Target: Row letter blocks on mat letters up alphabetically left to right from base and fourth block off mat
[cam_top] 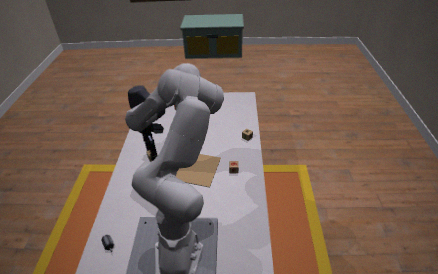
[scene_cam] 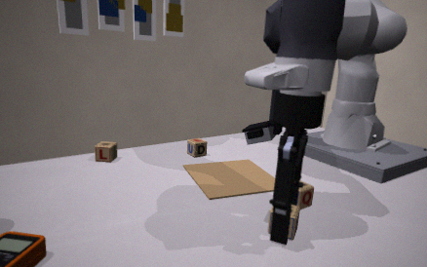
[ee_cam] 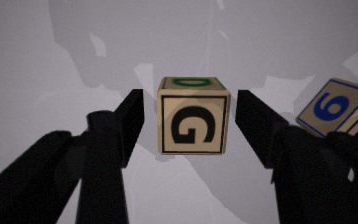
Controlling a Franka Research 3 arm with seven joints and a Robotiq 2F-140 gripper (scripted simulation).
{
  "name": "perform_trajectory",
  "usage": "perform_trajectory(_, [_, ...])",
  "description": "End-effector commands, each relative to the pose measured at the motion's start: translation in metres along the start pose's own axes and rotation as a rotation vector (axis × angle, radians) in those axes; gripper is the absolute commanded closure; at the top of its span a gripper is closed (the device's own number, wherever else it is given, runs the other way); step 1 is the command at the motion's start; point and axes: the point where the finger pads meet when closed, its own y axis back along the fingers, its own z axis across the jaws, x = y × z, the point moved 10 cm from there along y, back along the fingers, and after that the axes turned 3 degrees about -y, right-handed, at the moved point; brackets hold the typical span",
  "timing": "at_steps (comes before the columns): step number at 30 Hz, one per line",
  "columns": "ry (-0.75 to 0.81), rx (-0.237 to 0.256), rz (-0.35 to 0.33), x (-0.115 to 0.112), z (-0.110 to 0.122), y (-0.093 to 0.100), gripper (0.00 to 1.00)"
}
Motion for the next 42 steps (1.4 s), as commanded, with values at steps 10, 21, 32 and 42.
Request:
perform_trajectory(10, [-0.005, 0.004, 0.001, 0.0001, -0.0013, 0.0009, 0.56])
perform_trajectory(21, [-0.005, 0.004, 0.001, 0.0001, -0.0013, 0.0009, 0.56])
perform_trajectory(32, [-0.005, 0.004, 0.001, 0.0001, -0.0013, 0.0009, 0.67])
perform_trajectory(42, [-0.005, 0.004, 0.001, 0.0001, -0.0013, 0.0009, 0.67])
